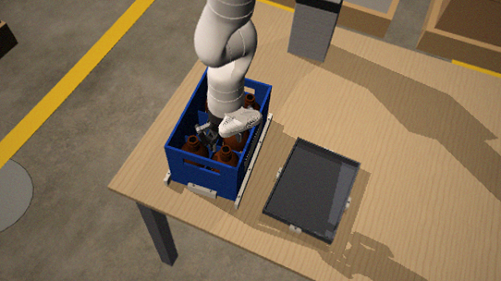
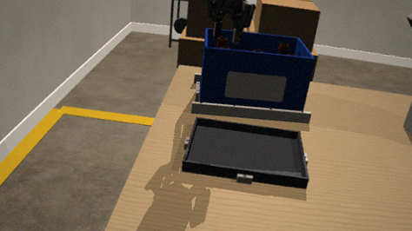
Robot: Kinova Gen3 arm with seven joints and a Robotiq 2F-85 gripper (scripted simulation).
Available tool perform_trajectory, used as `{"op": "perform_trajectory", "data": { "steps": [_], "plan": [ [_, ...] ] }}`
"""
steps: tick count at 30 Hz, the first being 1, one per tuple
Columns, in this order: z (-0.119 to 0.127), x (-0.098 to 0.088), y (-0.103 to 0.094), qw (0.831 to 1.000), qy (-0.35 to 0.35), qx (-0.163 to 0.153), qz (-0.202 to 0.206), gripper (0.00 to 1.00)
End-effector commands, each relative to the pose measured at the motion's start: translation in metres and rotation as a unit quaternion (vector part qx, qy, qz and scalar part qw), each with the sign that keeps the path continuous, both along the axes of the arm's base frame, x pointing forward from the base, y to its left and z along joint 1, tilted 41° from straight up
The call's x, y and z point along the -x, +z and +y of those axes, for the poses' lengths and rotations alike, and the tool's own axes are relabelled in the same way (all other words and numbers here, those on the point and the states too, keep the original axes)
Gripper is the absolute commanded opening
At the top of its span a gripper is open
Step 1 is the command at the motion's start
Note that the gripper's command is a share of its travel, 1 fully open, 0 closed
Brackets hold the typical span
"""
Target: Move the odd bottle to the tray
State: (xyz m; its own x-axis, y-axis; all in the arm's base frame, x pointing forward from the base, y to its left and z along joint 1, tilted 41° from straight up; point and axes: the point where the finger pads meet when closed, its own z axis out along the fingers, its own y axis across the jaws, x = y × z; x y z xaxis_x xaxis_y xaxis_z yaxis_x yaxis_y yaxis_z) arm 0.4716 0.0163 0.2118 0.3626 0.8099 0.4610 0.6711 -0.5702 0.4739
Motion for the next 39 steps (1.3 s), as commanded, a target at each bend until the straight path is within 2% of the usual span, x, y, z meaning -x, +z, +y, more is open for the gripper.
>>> {"op": "perform_trajectory", "data": {
  "steps": [1, 39],
  "plan": [
    [-0.0001, -0.0001, 0.0006, 1.000, 0.000, 0.000, -0.001, 0.64],
    [0.0007, -0.0040, -0.0039, 1.000, 0.000, 0.000, -0.001, 0.64]
  ]
}}
